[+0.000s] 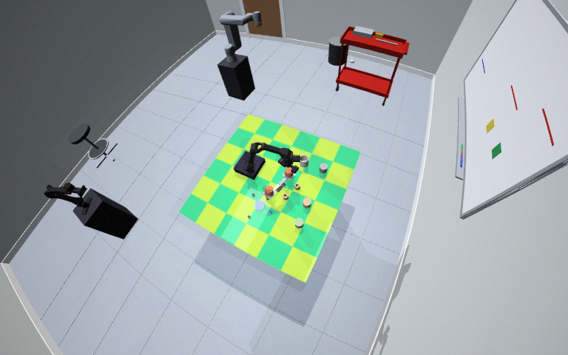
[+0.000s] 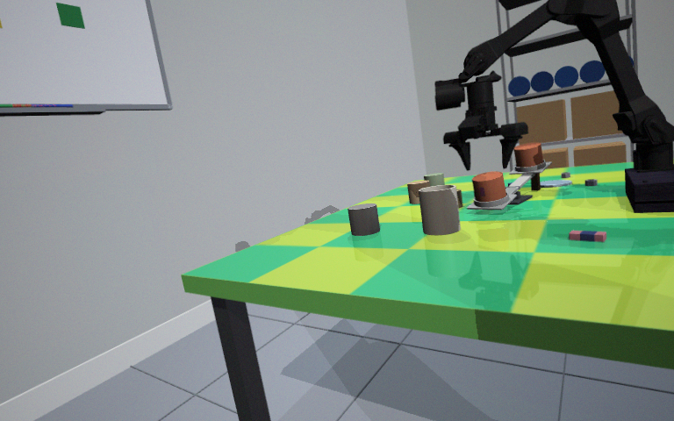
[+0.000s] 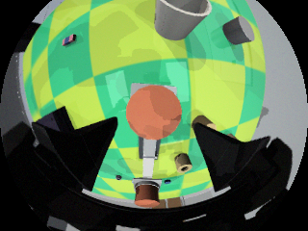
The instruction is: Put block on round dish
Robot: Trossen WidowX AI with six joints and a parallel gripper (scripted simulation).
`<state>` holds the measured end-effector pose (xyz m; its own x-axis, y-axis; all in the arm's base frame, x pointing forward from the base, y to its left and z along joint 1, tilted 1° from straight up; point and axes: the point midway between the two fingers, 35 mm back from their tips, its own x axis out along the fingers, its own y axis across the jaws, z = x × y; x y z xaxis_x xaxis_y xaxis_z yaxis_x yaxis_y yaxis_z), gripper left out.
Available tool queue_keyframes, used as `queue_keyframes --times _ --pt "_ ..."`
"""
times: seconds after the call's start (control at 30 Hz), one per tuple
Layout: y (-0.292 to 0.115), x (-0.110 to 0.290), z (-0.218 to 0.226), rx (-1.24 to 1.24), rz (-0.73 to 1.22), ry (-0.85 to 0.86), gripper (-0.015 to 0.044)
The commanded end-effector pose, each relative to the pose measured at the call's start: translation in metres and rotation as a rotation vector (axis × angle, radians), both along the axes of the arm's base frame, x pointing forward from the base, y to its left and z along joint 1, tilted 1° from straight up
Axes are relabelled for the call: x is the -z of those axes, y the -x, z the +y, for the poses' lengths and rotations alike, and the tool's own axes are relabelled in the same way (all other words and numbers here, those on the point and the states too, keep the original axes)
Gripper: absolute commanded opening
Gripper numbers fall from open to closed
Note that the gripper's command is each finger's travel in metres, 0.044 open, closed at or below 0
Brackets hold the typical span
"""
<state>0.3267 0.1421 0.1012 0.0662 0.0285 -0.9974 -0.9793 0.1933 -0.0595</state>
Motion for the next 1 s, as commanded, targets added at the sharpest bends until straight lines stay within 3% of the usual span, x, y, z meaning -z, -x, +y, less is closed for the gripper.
queue_keyframes --times 0.0,0.97 --pt "0.002 0.011 0.0 -0.004 0.014 0.001 0.044" --pt "0.0 0.057 0.001 -0.004 0.014 0.001 0.044"
